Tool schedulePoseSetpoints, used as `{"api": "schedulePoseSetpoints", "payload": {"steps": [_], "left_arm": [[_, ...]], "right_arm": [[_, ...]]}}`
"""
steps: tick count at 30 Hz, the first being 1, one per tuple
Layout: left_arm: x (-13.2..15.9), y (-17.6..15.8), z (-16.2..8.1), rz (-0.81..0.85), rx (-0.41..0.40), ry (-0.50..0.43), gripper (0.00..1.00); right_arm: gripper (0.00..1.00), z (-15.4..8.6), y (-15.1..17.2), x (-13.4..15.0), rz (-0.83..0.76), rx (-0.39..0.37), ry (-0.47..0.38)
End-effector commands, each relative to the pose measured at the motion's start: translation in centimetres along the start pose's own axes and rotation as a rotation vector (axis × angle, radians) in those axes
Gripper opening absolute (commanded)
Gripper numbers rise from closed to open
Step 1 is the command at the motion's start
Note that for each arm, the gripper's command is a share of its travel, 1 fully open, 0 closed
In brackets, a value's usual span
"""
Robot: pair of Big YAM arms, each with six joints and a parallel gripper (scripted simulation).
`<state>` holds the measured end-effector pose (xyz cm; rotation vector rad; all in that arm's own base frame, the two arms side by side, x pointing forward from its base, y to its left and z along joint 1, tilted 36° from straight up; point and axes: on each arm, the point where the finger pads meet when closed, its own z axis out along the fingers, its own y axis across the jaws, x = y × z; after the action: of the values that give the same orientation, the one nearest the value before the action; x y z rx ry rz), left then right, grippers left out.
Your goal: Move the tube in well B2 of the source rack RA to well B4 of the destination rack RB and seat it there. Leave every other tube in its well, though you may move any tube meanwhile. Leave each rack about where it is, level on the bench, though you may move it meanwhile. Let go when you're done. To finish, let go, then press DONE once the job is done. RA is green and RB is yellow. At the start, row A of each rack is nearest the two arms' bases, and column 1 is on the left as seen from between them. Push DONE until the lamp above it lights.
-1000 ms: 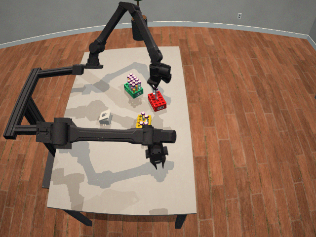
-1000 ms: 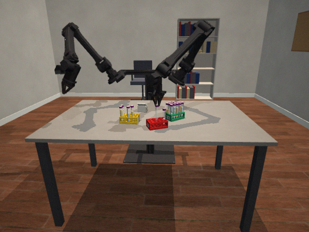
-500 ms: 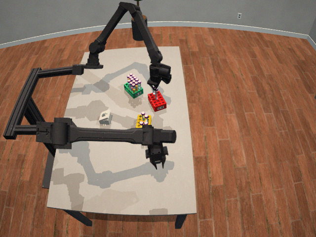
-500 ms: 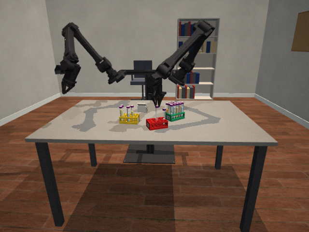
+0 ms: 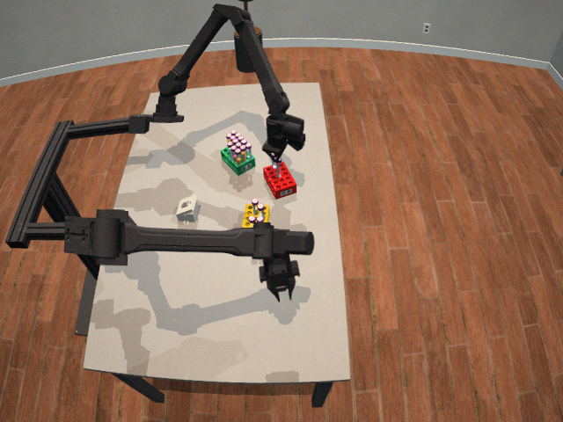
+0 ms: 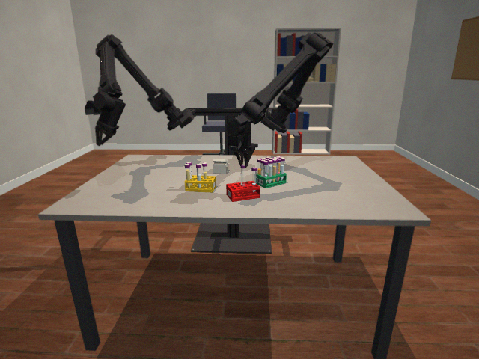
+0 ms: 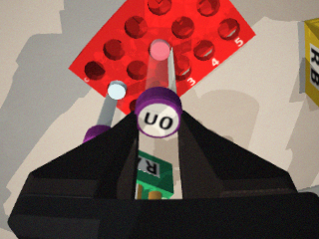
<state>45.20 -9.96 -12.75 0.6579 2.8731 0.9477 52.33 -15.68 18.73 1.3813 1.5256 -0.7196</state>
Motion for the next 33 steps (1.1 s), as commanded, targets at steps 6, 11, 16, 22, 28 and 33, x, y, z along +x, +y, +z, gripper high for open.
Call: {"api": "schedulePoseSetpoints", "payload": {"steps": [6, 11, 16, 22, 28, 33], "left_arm": [[0.3, 0.1, 1.6, 0.006, 0.001, 0.018, 0.0], [0.2, 0.1, 1.6, 0.004, 0.001, 0.016, 0.0], [0.0, 0.2, 1.6, 0.003, 0.001, 0.014, 0.0], [-0.2, 0.2, 1.5, 0.001, 0.001, 0.011, 0.0], [-0.3, 0.2, 1.5, 0.0, 0.001, 0.009, 0.0], [-0.5, 0.3, 1.4, -0.002, 0.001, 0.007, 0.0]], "right_arm": [[0.3, -0.5, 0.9, -0.9, 0.024, -0.015, -0.006], [0.3, -0.5, 0.9, -0.9, 0.024, -0.015, -0.006], [0.3, -0.5, 0.9, -0.9, 0.024, -0.015, -0.006], [0.3, -0.5, 0.9, -0.9, 0.024, -0.015, -0.006], [0.3, -0.5, 0.9, -0.9, 0.024, -0.015, -0.006], [0.3, -0.5, 0.9, -0.9, 0.024, -0.015, -0.006]]}}
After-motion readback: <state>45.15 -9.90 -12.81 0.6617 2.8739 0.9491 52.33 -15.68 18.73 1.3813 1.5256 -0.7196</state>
